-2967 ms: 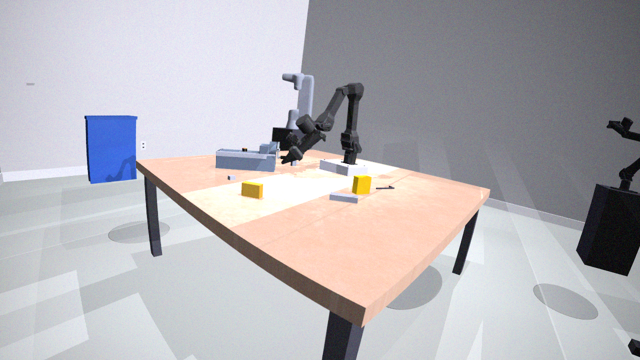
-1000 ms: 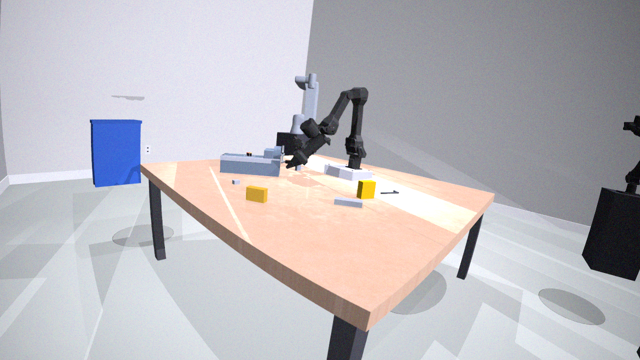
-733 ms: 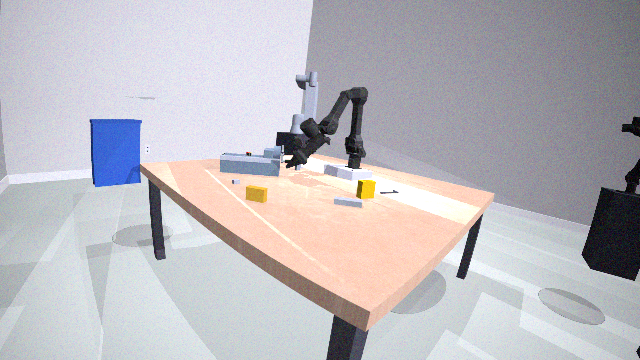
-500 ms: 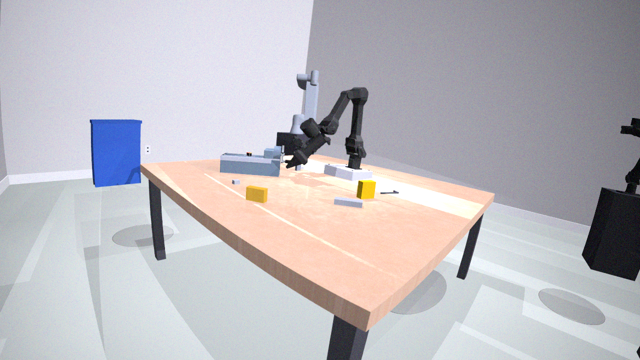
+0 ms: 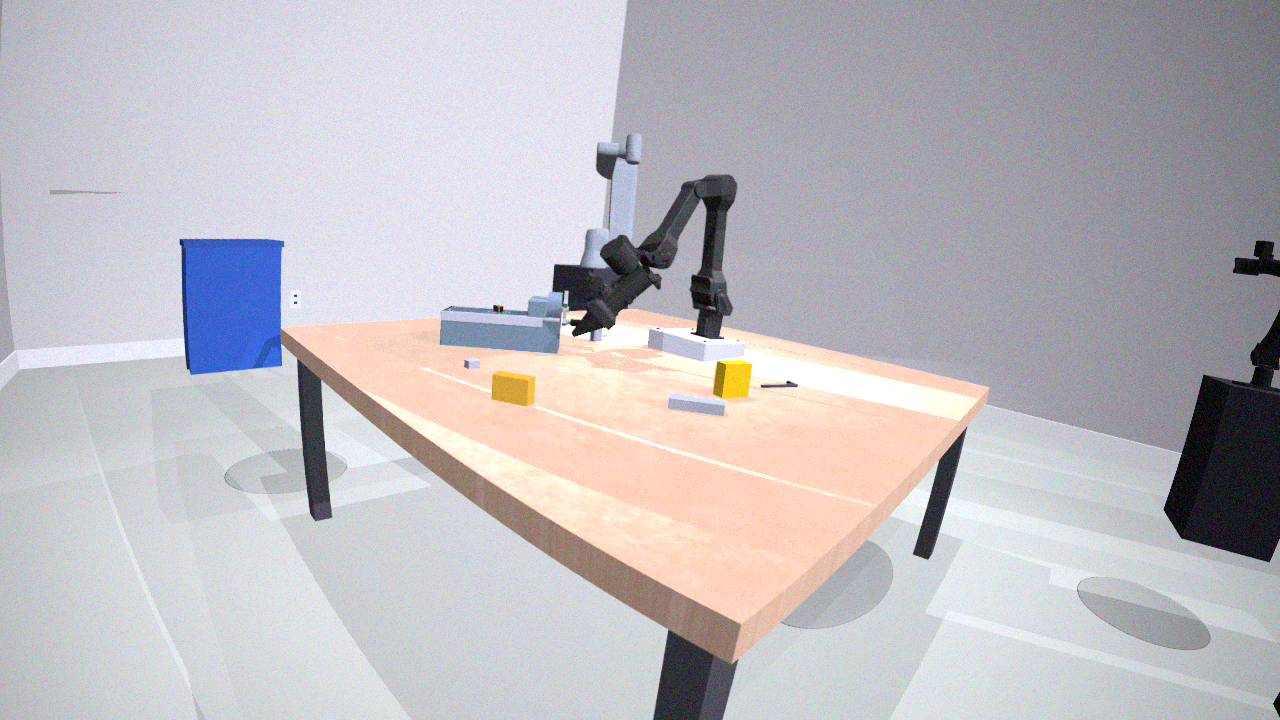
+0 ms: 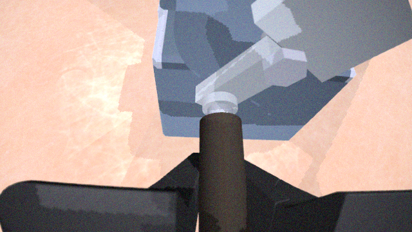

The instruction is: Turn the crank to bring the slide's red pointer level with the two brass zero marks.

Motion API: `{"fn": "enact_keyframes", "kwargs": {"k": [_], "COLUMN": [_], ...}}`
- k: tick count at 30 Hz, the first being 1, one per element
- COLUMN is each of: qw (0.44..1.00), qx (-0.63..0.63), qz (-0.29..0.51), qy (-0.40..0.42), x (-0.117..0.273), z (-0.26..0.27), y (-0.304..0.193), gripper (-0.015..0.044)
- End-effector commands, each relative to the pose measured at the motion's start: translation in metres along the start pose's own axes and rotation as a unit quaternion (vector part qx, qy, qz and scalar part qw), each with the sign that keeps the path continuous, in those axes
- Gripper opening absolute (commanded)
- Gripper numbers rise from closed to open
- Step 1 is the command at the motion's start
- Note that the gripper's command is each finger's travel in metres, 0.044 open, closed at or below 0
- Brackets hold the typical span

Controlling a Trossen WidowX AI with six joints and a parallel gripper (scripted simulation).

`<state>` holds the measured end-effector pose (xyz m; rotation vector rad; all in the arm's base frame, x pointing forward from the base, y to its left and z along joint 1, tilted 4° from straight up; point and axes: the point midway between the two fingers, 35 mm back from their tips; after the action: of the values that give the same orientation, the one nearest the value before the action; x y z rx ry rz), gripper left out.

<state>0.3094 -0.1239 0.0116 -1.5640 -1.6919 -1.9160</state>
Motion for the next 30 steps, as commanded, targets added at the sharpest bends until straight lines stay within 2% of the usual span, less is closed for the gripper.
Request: {"fn": "enact_keyframes", "kwargs": {"k": [1,30], "qw": [1.000,1.000], "qx": [0.000,0.000], "qz": [-0.008,-0.008], "qy": [0.009,0.010], "x": [0.0043,0.0116], "z": [0.0064,0.0096], "y": [0.0053,0.0127], "gripper": [0.0000,0.0000]}}
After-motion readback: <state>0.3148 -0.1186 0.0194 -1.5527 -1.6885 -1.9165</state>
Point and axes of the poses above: the point midway between the two fingers, 35 mm back from their tips, its own x axis back along the fingers, its own z axis across the jaws, y = z × x, and after that the axes turned 14 degrees about x, right-handed
